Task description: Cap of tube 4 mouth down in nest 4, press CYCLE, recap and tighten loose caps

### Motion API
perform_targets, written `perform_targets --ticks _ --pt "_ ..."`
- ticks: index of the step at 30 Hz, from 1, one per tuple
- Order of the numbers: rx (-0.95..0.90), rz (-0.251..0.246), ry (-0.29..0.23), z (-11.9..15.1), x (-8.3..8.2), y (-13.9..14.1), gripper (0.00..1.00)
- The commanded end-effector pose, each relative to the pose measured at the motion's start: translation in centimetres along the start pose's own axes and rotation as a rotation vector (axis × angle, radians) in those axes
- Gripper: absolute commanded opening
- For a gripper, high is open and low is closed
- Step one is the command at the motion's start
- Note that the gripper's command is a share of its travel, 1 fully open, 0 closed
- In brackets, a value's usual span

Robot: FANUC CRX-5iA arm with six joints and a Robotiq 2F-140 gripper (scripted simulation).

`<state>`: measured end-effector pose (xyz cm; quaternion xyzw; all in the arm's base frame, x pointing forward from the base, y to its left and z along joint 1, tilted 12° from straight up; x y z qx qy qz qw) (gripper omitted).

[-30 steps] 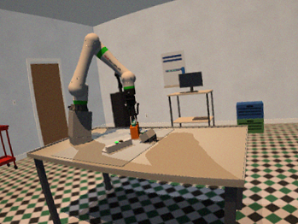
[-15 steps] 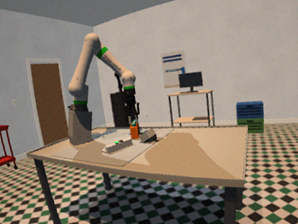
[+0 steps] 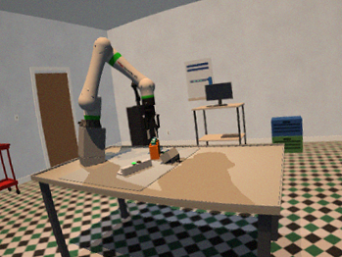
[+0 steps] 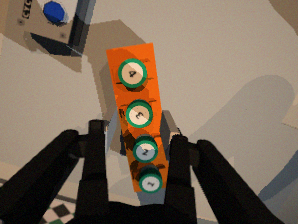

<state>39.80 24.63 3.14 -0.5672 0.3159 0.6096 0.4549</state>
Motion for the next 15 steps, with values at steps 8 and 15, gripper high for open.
perform_targets --ticks 8,15 --pt "0.083 0.0 0.0 -0.7 -2.0 -0.5 0.0" --pt "0.232 0.0 0.0 -4.7 -2.1 -3.5 0.0"
Point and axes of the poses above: the point where the finger pads meet when closed, its own x axis out along the fingers, its own y axis across the jaws, z = x × y, the point moved 6 cm from there along -x, back along the fingers, and after that the axes turned 1 degree about x, right-handed, at the moved point
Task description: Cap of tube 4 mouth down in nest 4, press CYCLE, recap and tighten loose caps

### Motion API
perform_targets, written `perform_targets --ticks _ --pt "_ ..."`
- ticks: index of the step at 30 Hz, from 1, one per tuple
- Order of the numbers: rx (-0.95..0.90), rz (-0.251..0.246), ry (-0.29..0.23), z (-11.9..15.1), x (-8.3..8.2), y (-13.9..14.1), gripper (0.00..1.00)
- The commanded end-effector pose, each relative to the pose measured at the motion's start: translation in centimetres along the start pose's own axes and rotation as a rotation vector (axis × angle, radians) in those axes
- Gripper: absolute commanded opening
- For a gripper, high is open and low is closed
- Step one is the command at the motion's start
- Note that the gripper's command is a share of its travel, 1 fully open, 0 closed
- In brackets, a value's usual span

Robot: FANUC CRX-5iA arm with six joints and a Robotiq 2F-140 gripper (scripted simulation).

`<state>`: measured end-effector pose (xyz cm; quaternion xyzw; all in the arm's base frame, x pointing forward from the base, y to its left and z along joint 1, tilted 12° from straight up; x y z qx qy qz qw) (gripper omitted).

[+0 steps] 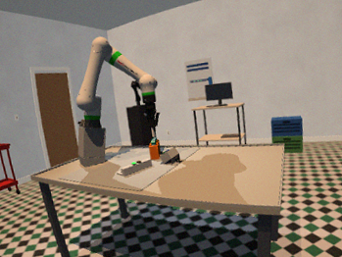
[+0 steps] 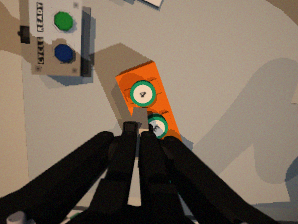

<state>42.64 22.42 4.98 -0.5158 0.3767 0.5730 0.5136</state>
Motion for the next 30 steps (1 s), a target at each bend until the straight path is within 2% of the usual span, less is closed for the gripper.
perform_targets --ticks 1,7,13,24,30 --pt "0.021 0.003 0.003 -2.0 0.0 -2.5 0.0" --pt "0.021 0.003 0.003 -4.8 0.0 -5.6 0.0" --pt "0.021 0.003 0.003 -5.4 0.0 -6.3 0.0" --pt "0.021 0.003 0.003 -10.0 4.7 -11.5 0.0" --pt "0.021 0.003 0.003 -10.6 5.5 -12.2 0.0"
Point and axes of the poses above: the point where the finger pads meet when closed, its own x axis out along the fingers, its own y axis across the jaws, z = x × y, the point moved 6 cm from there along -x, back along the fingers, and after that the axes turned 1 degree about x, right-handed, at the moved point
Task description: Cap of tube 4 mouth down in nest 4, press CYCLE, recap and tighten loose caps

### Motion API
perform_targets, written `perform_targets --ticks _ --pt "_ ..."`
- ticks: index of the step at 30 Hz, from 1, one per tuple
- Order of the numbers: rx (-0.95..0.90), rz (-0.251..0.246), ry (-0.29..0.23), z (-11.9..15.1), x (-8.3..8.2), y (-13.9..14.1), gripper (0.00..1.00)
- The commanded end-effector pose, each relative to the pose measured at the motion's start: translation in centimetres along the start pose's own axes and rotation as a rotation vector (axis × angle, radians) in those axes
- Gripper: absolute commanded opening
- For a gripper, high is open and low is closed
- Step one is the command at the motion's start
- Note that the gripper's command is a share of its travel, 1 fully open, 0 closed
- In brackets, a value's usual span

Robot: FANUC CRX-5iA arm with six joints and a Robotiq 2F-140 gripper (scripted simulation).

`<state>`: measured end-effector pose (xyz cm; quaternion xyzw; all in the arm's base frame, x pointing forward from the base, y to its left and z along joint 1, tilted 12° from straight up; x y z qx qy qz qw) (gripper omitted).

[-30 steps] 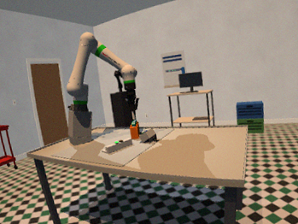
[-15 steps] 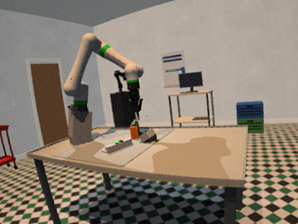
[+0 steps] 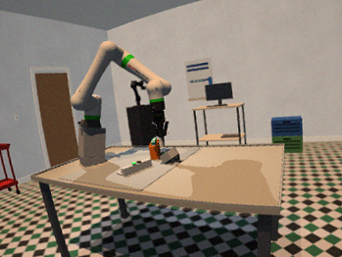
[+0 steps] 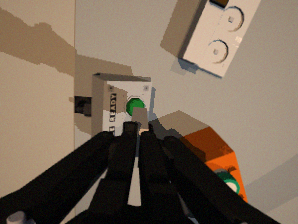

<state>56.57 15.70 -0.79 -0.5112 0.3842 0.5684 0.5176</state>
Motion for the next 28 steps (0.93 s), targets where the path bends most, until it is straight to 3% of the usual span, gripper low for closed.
perform_targets --ticks 1,4,10,28 --pt "0.0 0.001 -0.001 -0.3 0.3 -0.4 0.0" --pt "0.0 0.001 -0.001 -0.3 0.3 -0.4 0.0" --pt "0.0 0.001 -0.001 -0.3 2.1 -0.4 0.0" --pt "0.0 0.001 -0.001 -0.3 2.7 -0.4 0.0"
Point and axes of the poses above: the point where the finger pads meet when closed, its own x axis out along the fingers, its own y axis across the jaws, z = x × y, the point moved 6 cm from there along -x, back along the fingers, and after that the axes turned 1 degree about x, right-handed, at the moved point
